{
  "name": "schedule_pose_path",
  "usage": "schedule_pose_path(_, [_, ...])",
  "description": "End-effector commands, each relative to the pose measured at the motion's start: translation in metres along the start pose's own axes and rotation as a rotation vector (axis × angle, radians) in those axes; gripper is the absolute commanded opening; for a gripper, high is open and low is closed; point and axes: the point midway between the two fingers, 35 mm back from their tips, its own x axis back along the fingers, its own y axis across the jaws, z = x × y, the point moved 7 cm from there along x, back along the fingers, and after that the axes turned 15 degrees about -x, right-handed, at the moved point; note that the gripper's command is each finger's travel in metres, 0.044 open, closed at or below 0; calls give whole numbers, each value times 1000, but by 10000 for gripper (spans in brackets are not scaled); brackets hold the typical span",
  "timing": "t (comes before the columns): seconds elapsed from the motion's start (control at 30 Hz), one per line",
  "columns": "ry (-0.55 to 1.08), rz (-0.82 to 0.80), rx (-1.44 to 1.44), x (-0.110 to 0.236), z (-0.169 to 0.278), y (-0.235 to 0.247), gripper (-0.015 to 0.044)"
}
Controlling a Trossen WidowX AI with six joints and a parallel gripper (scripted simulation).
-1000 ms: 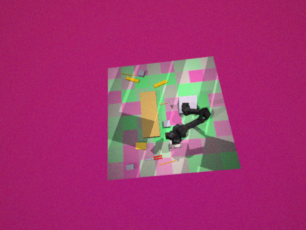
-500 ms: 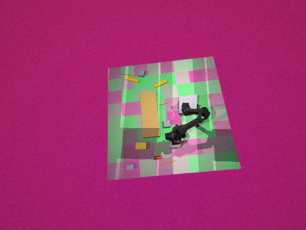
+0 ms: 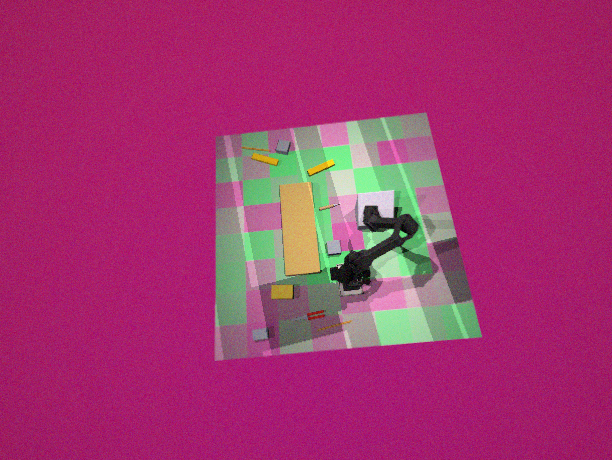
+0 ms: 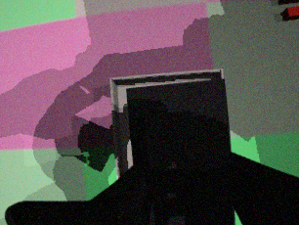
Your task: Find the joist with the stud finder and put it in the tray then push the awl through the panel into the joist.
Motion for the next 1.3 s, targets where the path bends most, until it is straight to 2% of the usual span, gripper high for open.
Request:
schedule_pose_path(0.0, [9,-1,-12,-8,4,-1,0])
schedule_pose_path(0.93, [-2,-3,-17,-44,15,1,0])
schedule_pose_path(1.27, [-2,-3,-17,-45,16,1,0])
